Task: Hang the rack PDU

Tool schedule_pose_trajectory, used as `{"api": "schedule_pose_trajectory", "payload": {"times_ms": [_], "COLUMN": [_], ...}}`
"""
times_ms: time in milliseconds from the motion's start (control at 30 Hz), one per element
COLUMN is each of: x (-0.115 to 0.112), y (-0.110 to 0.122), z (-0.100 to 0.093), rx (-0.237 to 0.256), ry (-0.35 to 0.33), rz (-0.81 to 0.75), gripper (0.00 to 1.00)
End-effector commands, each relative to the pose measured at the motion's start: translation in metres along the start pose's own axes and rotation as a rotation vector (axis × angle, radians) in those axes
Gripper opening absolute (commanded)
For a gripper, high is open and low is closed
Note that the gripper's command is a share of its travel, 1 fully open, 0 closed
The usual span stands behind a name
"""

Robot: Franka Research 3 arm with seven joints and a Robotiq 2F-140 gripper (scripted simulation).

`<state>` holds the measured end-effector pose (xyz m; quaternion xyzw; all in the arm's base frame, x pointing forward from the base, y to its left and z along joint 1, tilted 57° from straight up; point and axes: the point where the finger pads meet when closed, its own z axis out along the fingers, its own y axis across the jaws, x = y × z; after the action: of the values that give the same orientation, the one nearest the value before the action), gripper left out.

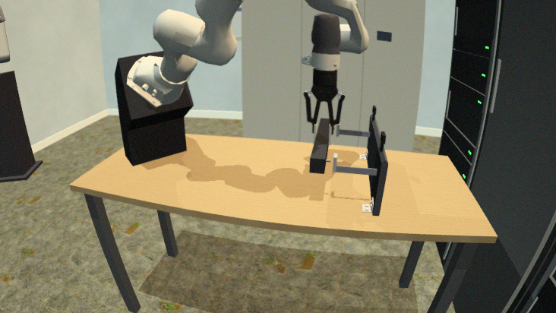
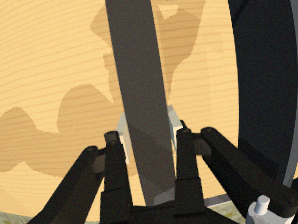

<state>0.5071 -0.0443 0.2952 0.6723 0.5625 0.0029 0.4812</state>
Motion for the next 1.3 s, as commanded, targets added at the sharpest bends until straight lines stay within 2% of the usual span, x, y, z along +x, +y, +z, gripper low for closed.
{"api": "schedule_pose_trajectory", "payload": {"times_ms": [0,733,1267], "x": [0.001,0.001,0.001], "y": [0.001,0.002,0.011], "z": [-0.002,-0.002,-0.002], "rx": [-0.002,-0.002,-0.002], "ry": [0.000,0.000,0.001], "rz": [-0.006,-0.006,-0.004], "gripper": [0.00,0.00,0.00]}}
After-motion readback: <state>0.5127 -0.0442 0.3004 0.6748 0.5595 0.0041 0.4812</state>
